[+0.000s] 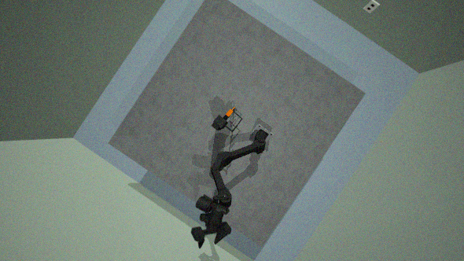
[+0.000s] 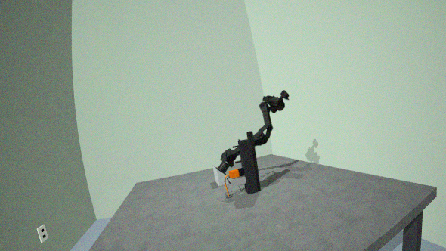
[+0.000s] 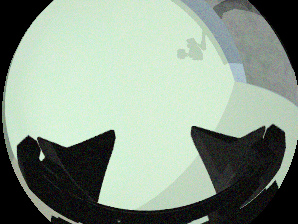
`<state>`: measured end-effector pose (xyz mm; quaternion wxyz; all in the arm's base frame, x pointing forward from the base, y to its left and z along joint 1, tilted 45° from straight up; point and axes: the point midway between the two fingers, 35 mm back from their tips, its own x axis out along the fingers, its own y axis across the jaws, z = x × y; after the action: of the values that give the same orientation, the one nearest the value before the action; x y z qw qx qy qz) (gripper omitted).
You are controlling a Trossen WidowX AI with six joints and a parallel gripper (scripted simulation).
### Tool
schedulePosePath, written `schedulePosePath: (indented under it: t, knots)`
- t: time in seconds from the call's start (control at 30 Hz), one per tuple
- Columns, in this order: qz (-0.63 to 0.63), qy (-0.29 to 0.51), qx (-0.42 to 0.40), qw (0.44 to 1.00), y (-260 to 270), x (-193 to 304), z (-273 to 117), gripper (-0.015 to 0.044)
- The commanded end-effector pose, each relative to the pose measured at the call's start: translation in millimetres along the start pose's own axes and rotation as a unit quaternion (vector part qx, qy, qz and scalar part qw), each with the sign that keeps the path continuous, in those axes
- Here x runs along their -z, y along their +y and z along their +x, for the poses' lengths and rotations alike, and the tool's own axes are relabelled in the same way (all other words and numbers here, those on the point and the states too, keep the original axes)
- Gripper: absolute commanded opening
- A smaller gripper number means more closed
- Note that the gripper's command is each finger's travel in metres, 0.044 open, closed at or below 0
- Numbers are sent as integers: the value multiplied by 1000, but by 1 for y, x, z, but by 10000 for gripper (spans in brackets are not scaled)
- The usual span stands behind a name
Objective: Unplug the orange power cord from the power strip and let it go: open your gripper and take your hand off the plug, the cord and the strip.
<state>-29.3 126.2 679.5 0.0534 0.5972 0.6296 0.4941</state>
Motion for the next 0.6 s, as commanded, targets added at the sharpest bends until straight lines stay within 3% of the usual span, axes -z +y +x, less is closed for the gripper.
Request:
schedulePosePath:
  t: [0.0,0.27,0.57]
  knots:
    - [0,2,1,1000,-1,1,0,374]
    - [-22,107,18,994,-29,62,-10,164]
    - [-76,294,32,952,-75,167,-64,160]
